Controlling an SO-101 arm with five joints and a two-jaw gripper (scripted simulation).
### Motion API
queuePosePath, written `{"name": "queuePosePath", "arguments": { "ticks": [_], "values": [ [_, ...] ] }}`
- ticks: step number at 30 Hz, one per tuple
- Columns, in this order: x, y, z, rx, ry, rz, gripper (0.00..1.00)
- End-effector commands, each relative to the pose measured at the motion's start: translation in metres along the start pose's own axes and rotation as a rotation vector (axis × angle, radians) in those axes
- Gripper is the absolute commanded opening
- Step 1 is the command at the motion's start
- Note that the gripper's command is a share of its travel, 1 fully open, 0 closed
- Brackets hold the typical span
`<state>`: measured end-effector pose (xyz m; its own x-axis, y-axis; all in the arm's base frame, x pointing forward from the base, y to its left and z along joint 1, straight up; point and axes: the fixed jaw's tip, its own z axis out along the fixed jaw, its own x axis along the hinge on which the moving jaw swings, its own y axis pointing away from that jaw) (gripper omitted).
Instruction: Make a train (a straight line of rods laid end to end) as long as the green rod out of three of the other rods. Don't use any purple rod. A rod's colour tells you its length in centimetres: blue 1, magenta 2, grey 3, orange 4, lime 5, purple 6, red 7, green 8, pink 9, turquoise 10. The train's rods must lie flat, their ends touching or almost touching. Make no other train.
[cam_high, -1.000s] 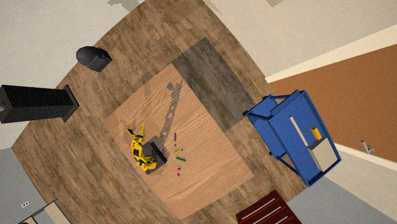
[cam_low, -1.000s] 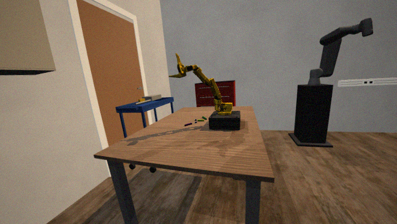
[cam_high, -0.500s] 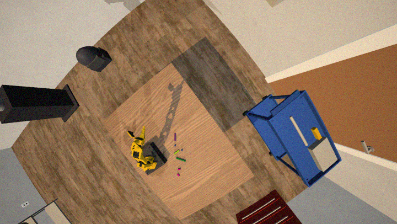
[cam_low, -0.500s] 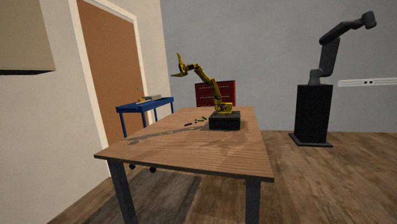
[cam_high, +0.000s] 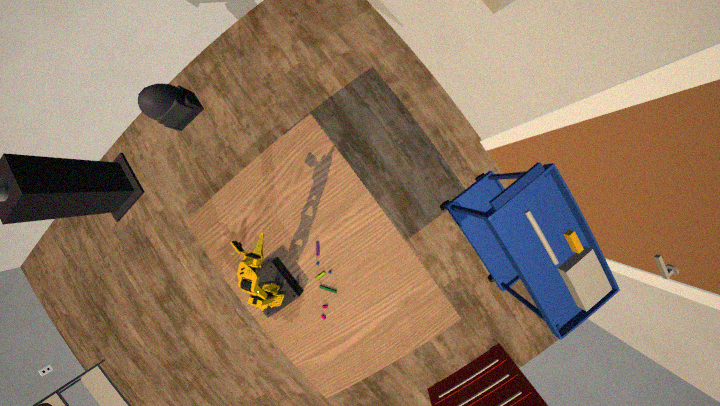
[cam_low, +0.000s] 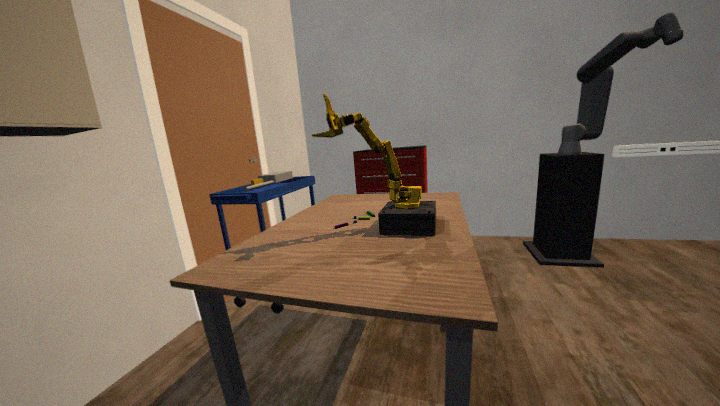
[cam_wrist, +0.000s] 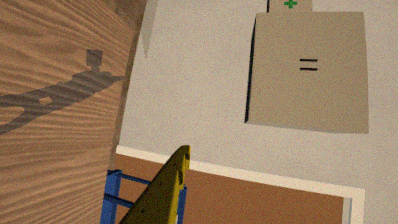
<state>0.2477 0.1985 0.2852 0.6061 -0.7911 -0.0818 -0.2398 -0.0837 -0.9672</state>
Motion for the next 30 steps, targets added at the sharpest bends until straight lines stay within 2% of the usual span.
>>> {"name": "queuePosePath", "arguments": {
  "ticks": [1,7,30],
  "values": [
    [0.005,0.000,-0.006,-0.010,0.015,-0.010,1.00],
    [0.008,0.001,-0.011,-0.018,0.024,-0.015,1.00],
    [0.012,-0.013,-0.029,0.036,0.040,-0.021,1.00]
  ]
}}
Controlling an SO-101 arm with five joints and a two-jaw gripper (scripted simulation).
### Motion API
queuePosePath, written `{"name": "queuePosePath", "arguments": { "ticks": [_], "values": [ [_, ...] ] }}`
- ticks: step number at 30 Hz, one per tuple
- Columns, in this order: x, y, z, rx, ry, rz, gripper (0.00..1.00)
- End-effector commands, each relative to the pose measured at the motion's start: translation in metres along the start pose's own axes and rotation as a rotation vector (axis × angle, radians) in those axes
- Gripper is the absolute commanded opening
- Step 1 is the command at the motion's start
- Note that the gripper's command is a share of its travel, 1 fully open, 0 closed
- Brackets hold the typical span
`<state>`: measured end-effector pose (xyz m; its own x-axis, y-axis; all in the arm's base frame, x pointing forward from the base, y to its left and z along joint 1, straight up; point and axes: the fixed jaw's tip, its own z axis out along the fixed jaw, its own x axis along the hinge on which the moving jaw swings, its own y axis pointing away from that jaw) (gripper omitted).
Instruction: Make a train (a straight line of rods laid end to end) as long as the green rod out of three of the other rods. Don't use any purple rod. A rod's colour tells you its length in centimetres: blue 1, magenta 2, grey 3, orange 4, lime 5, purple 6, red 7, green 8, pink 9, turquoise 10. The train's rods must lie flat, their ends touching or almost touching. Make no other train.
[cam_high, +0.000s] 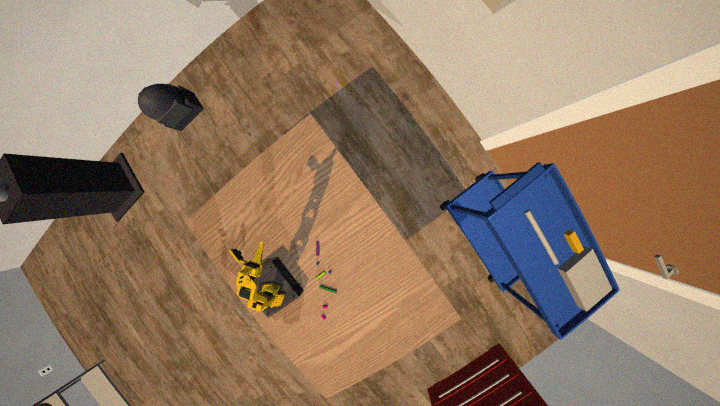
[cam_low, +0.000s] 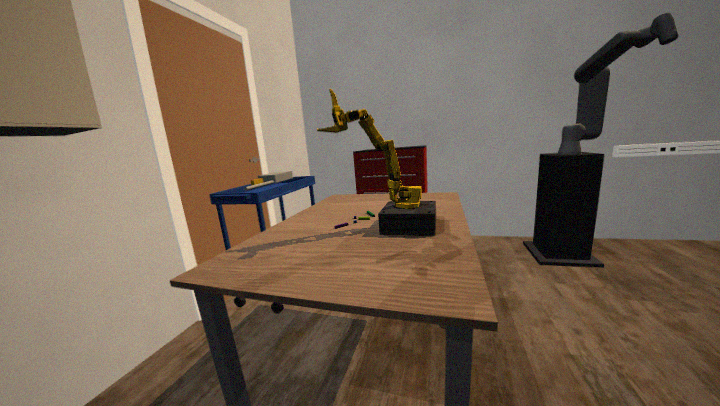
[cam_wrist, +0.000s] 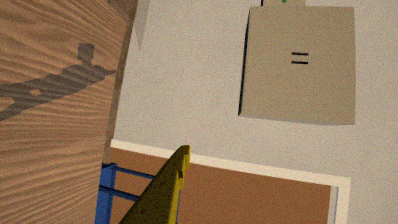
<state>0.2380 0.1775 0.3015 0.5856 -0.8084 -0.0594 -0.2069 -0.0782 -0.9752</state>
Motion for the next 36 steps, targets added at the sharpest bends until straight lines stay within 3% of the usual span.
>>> {"name": "queuePosePath", "arguments": {
  "ticks": [1,36],
  "values": [
    [0.003,-0.002,-0.006,0.007,0.011,-0.006,1.00],
    [0.011,-0.012,-0.028,0.049,0.038,0.001,1.00]
  ]
}}
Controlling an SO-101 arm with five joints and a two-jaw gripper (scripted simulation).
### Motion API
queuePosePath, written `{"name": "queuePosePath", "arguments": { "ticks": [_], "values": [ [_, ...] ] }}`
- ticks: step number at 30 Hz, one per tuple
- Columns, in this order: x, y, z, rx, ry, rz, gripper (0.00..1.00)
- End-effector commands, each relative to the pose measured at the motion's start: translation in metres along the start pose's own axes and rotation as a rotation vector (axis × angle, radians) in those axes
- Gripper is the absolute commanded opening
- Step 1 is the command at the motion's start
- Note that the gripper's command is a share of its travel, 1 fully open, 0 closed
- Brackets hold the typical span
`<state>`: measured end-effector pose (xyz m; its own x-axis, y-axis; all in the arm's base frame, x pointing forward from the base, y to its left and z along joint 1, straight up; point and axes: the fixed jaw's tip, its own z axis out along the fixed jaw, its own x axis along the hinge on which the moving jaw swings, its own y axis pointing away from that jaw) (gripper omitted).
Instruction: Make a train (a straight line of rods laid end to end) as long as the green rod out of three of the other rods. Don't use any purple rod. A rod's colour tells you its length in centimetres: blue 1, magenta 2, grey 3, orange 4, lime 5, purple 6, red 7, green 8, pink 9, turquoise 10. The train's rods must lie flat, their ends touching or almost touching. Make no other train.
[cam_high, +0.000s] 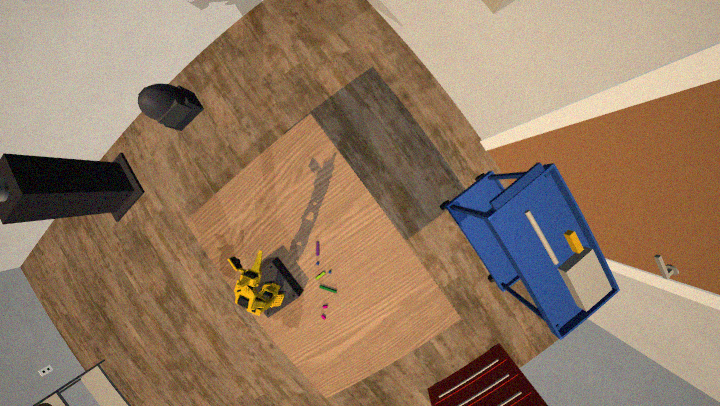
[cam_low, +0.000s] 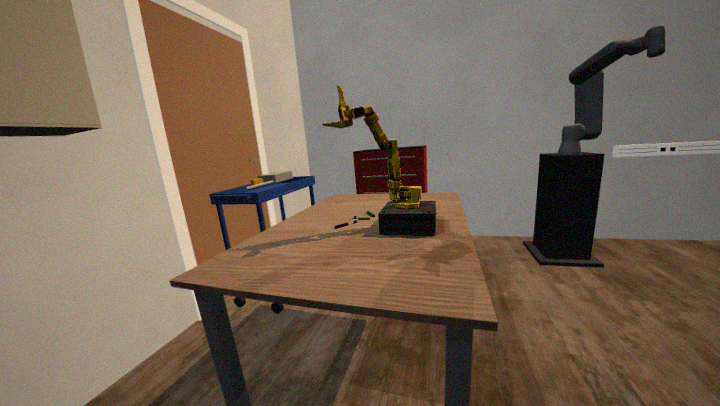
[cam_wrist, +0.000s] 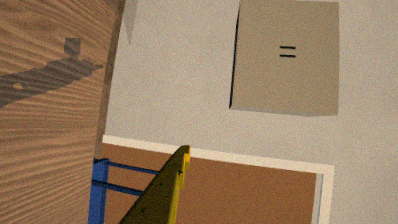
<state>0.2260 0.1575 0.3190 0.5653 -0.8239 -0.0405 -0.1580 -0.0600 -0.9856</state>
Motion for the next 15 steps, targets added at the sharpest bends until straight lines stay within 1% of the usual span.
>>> {"name": "queuePosePath", "arguments": {
  "ticks": [1,9,10,15],
  "values": [
    [0.0032,0.0005,-0.0043,-0.002,0.011,0.016,1.00],
    [0.0054,0.0004,-0.0084,0.000,0.020,0.026,1.00],
    [0.0030,-0.0015,-0.0072,0.005,0.011,0.012,1.00],
    [0.0031,-0.0010,-0.0099,0.003,0.011,0.005,1.00]
  ]
}}
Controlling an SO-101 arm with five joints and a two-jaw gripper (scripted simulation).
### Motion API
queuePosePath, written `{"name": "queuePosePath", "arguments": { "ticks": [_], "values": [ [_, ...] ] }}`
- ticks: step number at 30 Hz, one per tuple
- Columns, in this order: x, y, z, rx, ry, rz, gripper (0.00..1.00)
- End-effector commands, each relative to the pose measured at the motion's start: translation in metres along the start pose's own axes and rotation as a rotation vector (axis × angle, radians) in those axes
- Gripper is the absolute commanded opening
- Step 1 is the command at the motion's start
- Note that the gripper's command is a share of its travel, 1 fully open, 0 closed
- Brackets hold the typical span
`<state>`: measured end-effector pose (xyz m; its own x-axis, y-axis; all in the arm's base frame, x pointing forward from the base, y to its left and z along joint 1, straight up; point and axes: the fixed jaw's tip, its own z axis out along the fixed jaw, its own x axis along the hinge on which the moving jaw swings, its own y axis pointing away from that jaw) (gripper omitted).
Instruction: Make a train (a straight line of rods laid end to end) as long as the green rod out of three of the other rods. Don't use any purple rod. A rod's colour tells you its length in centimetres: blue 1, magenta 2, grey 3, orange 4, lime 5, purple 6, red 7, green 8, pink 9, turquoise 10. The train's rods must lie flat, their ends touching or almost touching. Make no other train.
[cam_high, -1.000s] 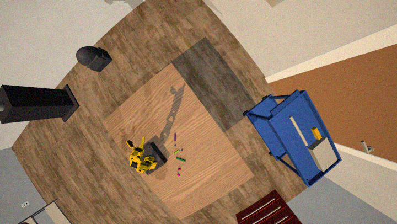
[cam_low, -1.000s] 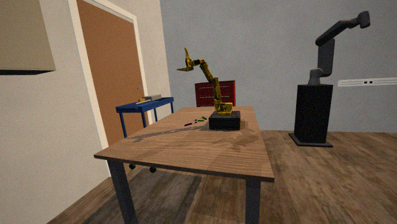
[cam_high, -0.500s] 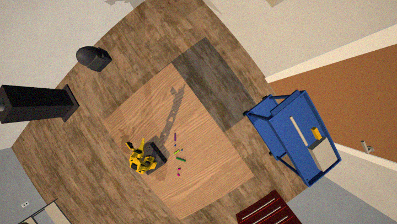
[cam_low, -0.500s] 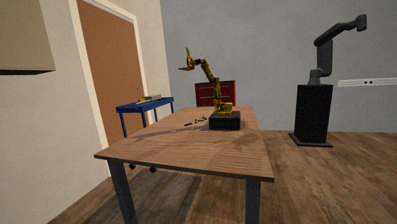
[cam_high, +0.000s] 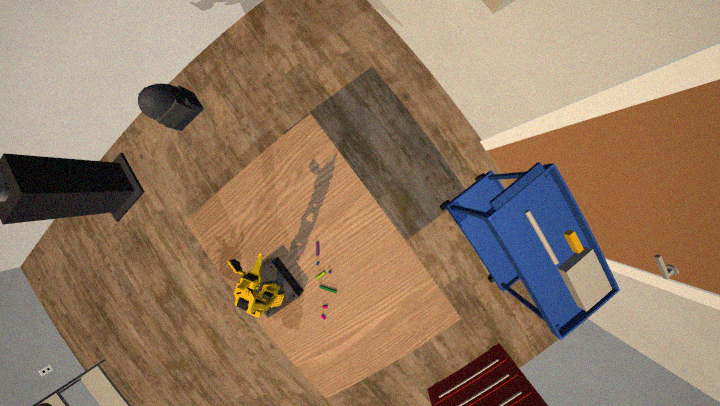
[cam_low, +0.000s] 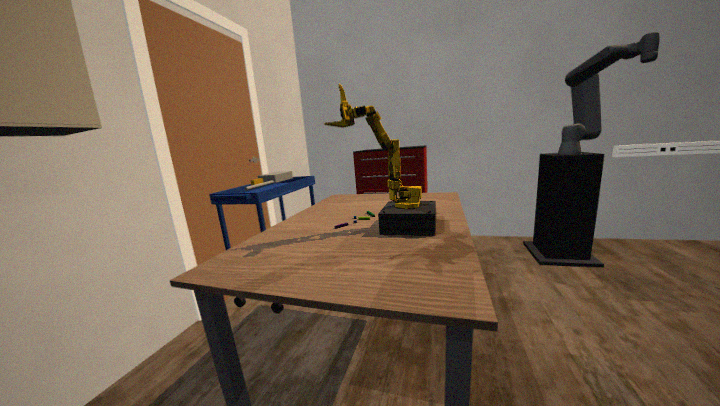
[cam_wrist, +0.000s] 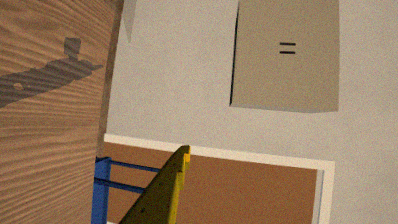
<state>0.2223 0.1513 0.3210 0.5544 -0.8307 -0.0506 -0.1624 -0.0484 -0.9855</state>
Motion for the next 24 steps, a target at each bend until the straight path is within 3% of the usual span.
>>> {"name": "queuePosePath", "arguments": {
  "ticks": [1,24],
  "values": [
    [0.0002,0.0002,-0.0036,0.000,0.000,-0.009,1.00],
    [0.0003,0.0051,-0.0114,-0.019,0.001,0.010,1.00]
  ]
}}
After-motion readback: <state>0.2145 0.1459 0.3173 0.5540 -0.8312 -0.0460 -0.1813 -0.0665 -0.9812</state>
